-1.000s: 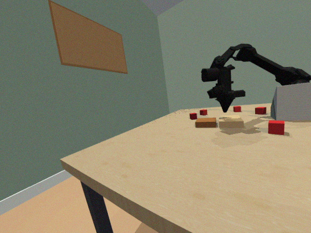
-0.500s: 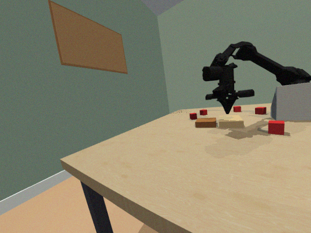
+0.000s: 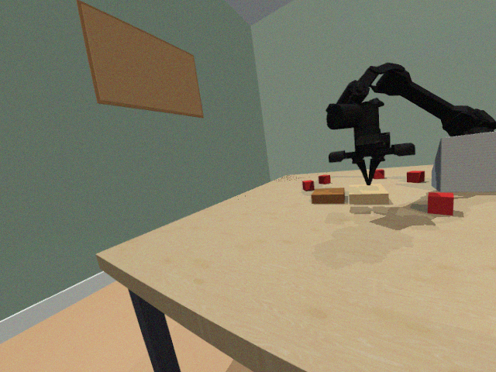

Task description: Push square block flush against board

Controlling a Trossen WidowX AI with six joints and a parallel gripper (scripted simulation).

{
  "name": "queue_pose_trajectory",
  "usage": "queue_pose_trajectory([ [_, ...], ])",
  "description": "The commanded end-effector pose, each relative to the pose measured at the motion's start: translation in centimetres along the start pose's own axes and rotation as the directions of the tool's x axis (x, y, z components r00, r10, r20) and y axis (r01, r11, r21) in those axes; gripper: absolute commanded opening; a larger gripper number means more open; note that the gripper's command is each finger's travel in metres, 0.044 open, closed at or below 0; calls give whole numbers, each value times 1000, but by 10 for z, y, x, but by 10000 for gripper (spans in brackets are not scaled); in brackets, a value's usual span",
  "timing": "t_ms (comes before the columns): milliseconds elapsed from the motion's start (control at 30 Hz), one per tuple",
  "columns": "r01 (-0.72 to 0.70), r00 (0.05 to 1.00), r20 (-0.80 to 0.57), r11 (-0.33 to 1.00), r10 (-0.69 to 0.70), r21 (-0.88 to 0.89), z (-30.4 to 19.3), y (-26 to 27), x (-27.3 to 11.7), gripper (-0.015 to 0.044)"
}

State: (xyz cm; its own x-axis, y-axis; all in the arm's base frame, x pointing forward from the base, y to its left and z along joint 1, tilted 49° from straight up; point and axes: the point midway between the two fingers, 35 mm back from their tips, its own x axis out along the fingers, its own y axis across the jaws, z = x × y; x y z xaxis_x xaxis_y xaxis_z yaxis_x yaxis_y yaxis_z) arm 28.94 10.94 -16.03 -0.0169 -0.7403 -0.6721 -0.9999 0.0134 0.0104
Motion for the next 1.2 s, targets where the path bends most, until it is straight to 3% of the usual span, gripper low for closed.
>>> queue_pose_trajectory([
  [0, -3, 1000, 3, 999, 3, -49, 4, 0, 0, 0],
  [100, -3, 1000, 3, 999, 3, -49, 5, 0, 3, 0],
  [267, -3, 1000, 0, 999, 3, -49, 4, 0, 55, 0],
  [1167, -3, 1000, -1, 999, 3, -49, -21, -2, 56, 0],
])
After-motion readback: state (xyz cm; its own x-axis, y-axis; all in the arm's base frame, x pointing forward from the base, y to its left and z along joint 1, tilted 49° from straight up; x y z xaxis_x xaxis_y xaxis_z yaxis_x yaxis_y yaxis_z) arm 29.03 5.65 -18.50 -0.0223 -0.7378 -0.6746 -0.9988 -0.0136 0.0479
